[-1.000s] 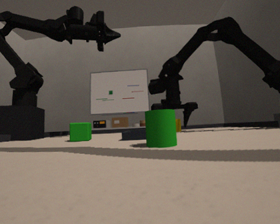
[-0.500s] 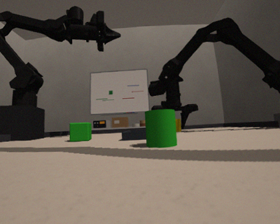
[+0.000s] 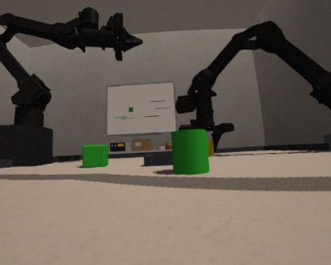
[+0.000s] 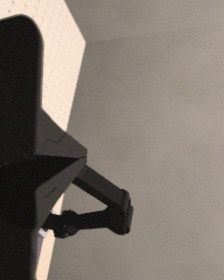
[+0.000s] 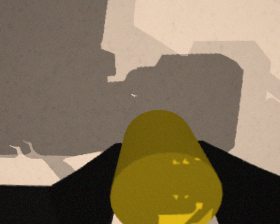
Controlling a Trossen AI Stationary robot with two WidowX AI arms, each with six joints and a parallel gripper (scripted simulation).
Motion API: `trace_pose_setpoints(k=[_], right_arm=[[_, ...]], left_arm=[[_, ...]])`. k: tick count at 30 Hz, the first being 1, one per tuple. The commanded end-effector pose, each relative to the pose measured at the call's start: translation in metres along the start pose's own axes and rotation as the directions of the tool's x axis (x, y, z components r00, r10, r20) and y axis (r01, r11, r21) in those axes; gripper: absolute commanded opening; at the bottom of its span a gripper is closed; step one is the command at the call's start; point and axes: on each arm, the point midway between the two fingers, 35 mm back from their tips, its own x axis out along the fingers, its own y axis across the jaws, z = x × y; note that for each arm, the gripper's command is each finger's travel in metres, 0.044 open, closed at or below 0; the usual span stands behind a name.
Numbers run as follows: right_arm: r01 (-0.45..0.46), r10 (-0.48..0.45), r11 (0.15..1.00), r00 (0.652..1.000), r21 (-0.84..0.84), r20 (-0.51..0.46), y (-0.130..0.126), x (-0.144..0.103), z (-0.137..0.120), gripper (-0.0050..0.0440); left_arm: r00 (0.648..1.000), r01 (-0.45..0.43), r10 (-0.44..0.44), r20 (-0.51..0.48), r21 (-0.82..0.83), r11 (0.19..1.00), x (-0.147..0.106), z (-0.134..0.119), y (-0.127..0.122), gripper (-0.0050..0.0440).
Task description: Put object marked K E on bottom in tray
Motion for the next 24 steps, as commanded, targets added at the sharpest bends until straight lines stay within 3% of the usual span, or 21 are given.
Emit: trace_pose_setpoints(k=[1,24], right_arm=[[-0.012,0.012,1.0,1.0,0.001,0.007,0.002,-0.004,0.001,0.0171],[-0.029,0.029,1.0,0.999,0.0,0.018,0.004,-0.073,0.003,0.0171]], left_arm=[[1.0,0.0,0.0,0.014,0.001,1.0,-0.001,0.005,0.0,-0.005],[1.0,0.0,0.0,0.014,0.001,1.0,-0.001,0.005,0.0,-0.005]])
